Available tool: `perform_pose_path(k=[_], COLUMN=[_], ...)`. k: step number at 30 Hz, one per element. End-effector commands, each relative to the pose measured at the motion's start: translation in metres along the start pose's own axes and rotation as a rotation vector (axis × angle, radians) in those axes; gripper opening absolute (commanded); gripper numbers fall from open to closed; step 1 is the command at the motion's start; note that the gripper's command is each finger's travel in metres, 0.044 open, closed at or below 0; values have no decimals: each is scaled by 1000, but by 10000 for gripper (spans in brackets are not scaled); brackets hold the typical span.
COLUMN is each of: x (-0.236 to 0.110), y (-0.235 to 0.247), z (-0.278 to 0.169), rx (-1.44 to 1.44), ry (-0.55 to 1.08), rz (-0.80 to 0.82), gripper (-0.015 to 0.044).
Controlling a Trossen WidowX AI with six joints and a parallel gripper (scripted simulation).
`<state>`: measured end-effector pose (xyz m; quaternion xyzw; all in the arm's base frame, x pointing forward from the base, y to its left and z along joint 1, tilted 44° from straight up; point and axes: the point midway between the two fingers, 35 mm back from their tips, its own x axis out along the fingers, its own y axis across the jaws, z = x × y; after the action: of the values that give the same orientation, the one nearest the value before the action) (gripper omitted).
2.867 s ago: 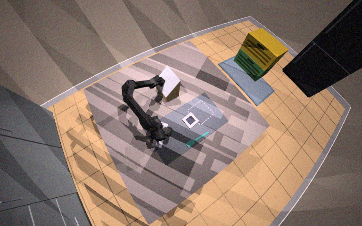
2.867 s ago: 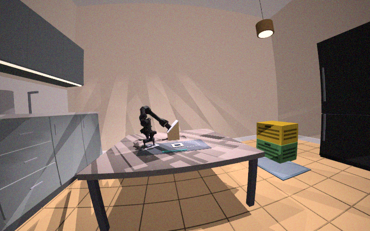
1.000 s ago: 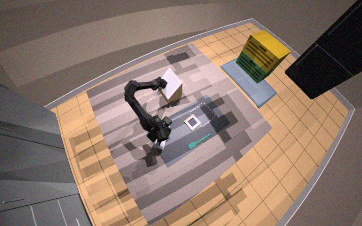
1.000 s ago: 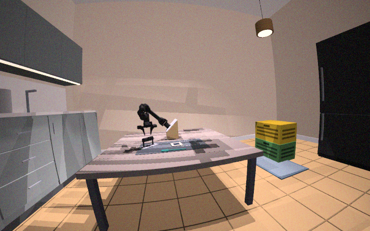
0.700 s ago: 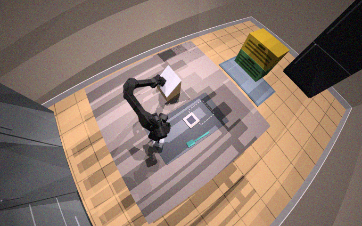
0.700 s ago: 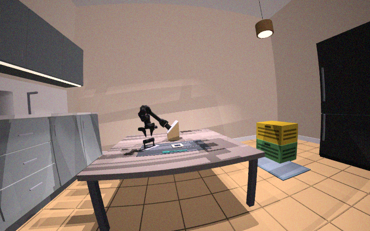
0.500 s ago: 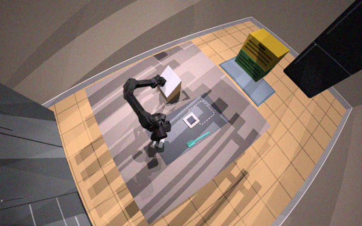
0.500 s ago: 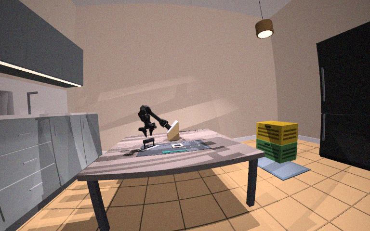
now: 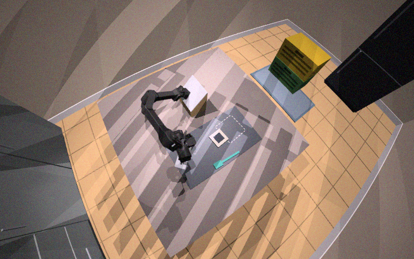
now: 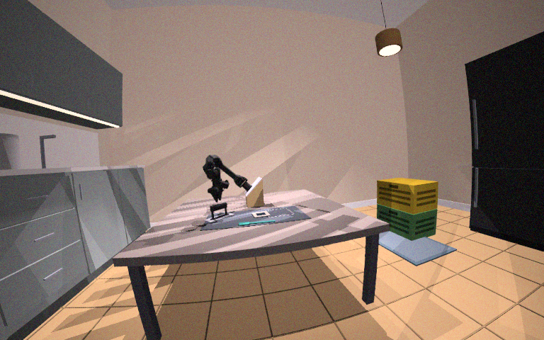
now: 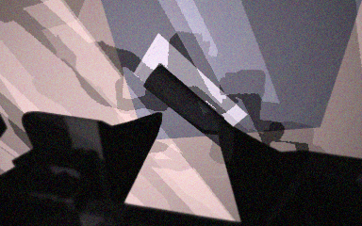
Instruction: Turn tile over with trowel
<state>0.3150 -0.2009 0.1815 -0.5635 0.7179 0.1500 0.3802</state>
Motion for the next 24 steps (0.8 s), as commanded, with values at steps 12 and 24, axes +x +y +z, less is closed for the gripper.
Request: perform_pose_path(k=[12, 24], x=[0, 0], y=[-1, -3], z=[0, -1], rx=[-531, -947], ry=[0, 0], rz=[2, 2], gripper=[270, 270])
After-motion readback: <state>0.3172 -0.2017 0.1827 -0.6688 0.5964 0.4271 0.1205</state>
